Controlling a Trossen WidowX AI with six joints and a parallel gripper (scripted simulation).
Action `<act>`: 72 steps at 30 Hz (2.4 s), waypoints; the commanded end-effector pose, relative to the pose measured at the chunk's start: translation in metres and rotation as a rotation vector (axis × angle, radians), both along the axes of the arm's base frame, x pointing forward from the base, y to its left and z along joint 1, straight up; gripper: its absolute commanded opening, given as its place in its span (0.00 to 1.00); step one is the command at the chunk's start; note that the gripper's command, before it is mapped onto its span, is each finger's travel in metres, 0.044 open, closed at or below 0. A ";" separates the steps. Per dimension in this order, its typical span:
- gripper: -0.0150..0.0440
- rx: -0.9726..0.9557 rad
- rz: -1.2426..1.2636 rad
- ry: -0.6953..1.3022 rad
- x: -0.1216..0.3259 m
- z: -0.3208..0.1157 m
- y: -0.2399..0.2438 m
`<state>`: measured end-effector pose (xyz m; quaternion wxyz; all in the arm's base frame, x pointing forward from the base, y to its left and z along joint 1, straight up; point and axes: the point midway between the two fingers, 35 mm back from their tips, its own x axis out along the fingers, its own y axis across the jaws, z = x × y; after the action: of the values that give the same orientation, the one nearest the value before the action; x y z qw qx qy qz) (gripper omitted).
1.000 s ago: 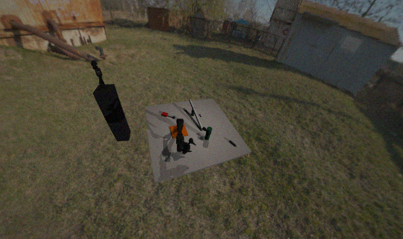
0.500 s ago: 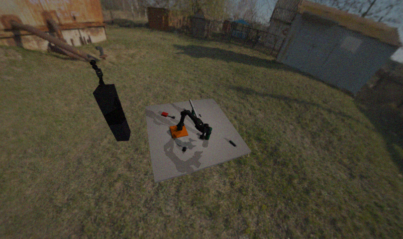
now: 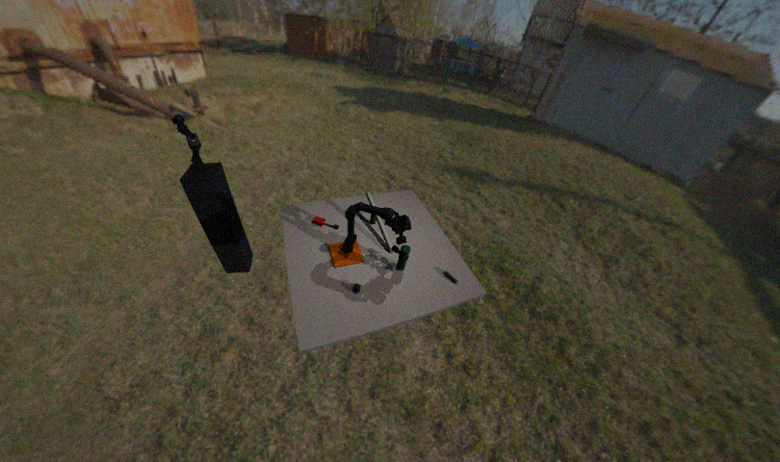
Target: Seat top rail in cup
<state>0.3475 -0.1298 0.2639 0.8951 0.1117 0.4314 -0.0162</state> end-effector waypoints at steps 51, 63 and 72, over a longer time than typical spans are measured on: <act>1.00 -1.113 1.926 -0.250 -0.070 -0.024 -0.014; 1.00 -1.143 1.961 -0.265 -0.070 -0.024 -0.016; 1.00 -1.143 1.961 -0.265 -0.069 -0.039 -0.017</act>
<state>0.2785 -0.1463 0.2358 0.4809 -0.6971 0.1673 0.5048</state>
